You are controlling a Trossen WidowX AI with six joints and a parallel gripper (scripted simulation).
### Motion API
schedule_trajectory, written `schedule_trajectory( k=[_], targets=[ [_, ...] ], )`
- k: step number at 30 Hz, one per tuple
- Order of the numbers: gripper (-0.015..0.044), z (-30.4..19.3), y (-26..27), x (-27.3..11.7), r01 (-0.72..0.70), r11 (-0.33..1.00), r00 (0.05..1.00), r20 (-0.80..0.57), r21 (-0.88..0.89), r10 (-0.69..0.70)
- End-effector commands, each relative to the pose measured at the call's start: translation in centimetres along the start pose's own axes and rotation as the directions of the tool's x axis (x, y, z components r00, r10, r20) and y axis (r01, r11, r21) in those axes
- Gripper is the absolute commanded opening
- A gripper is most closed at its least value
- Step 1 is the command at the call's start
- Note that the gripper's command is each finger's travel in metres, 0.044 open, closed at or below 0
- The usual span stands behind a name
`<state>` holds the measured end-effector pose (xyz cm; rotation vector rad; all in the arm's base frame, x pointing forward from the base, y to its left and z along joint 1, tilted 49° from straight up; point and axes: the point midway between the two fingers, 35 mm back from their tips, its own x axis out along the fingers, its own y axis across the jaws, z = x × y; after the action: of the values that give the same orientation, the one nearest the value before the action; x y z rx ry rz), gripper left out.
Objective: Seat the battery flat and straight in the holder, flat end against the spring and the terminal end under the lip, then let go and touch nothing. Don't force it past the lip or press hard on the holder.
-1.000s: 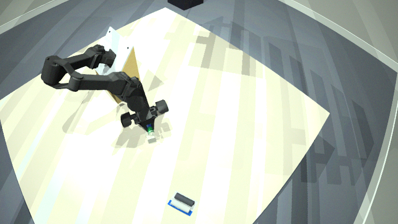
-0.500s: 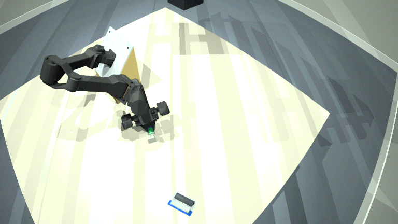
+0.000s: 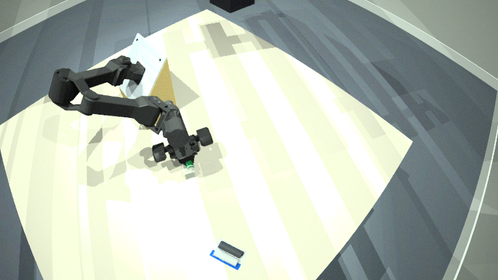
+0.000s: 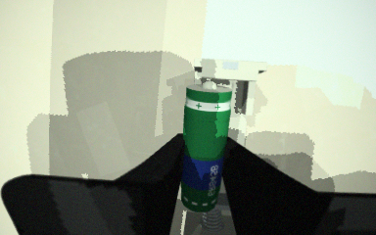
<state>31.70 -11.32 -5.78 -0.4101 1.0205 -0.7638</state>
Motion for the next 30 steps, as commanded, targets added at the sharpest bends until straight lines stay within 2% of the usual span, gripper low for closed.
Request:
schedule_trajectory(
  k=[1,30],
  targets=[
    [0.0076,-0.37,0.27,0.24,-0.018,1.0,0.999,-0.036,0.001,0.018],
    [0.0076,-0.18,-0.24,0.3,-0.017,1.0,0.983,-0.185,0.003,0.017]
  ],
)
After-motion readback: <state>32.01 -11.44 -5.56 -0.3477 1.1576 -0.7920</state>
